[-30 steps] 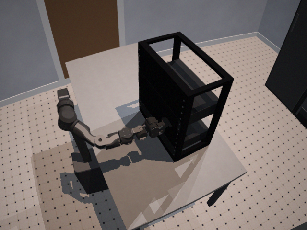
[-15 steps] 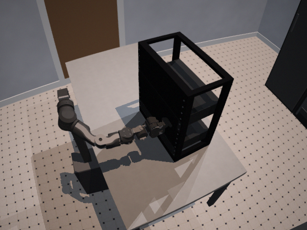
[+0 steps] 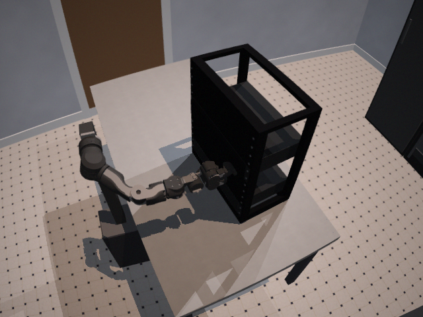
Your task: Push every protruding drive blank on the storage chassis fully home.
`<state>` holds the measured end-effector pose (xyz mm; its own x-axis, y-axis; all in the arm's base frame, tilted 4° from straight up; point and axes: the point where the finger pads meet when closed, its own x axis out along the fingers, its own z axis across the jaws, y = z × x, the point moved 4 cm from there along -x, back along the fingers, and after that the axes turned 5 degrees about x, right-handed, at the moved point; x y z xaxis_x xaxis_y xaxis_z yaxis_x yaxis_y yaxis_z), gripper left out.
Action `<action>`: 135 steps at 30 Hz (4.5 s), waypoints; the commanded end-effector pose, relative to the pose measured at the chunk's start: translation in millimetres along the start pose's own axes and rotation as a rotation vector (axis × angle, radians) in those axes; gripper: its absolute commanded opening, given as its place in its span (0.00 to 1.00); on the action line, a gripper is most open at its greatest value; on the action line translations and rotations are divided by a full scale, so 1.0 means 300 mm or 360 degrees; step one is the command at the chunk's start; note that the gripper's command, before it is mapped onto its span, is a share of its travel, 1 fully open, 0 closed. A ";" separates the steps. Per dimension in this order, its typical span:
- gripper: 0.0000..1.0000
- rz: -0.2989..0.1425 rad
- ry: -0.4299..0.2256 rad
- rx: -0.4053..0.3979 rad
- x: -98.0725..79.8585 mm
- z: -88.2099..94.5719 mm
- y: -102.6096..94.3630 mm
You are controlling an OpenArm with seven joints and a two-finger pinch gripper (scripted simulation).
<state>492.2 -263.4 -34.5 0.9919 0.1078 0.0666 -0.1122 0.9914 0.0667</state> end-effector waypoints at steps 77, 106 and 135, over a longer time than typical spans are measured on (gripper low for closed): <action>0.00 0.0095 0.0027 -0.0005 -0.321 -0.010 0.057; 0.00 0.0088 0.0033 -0.0002 -0.284 0.106 -0.014; 0.00 0.0093 0.0032 -0.0004 -0.138 0.105 -0.002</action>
<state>449.3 -271.5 -8.6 0.9855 0.1632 0.0475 -0.1660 0.9841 0.0633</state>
